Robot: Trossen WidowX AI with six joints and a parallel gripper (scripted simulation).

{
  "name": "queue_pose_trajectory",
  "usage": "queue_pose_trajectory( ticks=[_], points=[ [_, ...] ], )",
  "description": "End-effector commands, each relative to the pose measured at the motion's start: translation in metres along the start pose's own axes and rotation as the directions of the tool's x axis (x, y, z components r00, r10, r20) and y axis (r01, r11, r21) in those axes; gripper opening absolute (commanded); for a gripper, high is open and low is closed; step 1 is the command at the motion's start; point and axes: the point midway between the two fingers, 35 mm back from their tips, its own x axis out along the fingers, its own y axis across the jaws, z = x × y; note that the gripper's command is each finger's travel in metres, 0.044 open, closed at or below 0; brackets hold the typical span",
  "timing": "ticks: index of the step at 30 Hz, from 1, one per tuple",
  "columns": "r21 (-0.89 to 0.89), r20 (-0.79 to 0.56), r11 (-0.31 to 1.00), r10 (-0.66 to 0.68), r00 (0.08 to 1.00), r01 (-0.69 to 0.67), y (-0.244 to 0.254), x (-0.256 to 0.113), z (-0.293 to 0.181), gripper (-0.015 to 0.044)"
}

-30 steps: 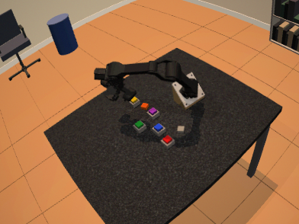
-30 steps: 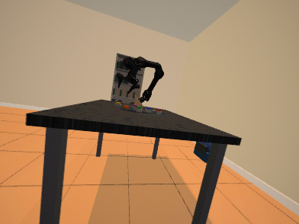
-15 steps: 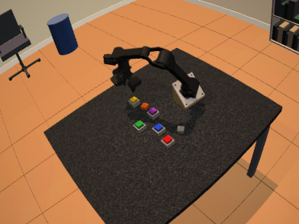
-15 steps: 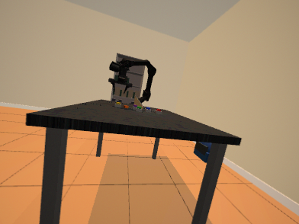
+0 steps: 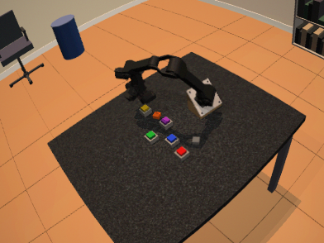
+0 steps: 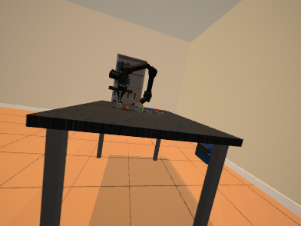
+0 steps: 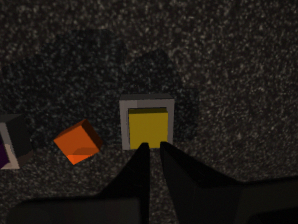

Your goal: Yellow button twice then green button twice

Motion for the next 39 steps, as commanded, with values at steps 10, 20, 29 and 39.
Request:
queue_pose_trajectory(
  ticks=[10, 20, 29, 39],
  points=[
    [0.005, 0.002, 1.0, 0.004, 1.0, -0.004, 0.001, 0.007, 0.0, 0.002],
    [0.005, 0.003, 1.0, 0.004, 1.0, -0.004, 0.001, 0.023, 0.0, 0.002],
    [0.005, 0.003, 1.0, 0.005, 1.0, -0.005, 0.001, 0.035, 0.0, 0.002],
    [0.005, 0.003, 1.0, 0.005, 1.0, -0.005, 0.001, 0.035, 0.0, 0.002]
  ],
)
